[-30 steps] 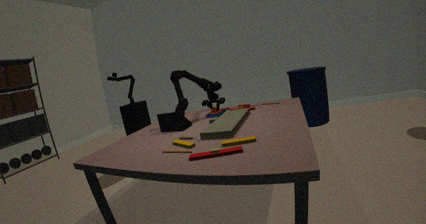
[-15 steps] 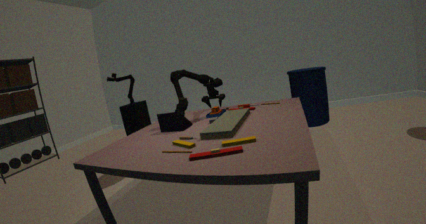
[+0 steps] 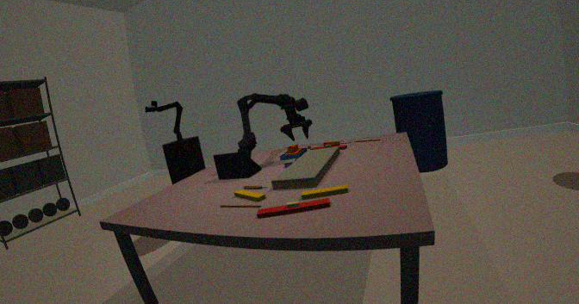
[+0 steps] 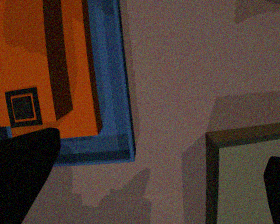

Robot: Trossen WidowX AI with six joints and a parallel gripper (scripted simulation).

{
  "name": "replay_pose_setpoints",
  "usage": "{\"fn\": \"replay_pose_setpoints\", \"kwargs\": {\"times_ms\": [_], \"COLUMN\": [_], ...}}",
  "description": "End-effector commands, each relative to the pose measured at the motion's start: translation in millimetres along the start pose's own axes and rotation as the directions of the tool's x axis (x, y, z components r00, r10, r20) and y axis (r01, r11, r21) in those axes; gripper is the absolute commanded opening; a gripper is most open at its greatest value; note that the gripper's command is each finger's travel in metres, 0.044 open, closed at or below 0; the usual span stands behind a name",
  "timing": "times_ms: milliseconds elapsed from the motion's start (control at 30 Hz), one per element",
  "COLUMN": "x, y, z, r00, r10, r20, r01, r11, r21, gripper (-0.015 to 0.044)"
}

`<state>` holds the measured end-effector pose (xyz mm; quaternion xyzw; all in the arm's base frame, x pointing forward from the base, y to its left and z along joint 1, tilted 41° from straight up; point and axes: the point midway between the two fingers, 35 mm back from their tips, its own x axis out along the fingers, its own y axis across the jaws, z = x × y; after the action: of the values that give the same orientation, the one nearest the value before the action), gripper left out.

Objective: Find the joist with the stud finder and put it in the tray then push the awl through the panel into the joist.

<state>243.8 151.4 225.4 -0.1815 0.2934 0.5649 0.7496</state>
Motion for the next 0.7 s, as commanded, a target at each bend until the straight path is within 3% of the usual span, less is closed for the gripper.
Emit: {"fn": "replay_pose_setpoints", "kwargs": {"times_ms": [0,333,500,667], "x": [1,-27,-45,-55], "y": [-54,-135,-134,-121], "z": [-48,-206,-293,-350], "r00": [0.993,0.949,0.929,0.925], "r10": [-0.070,-0.096,-0.041,0.009], "r20": [-0.094,-0.302,-0.368,-0.379], "r01": [0.084,0.252,0.310,0.325], "r11": [0.984,0.805,0.627,0.499], "r21": [0.159,0.537,0.714,0.804], "gripper": [0.0440,0.0440,0.0440,0.0440]}}
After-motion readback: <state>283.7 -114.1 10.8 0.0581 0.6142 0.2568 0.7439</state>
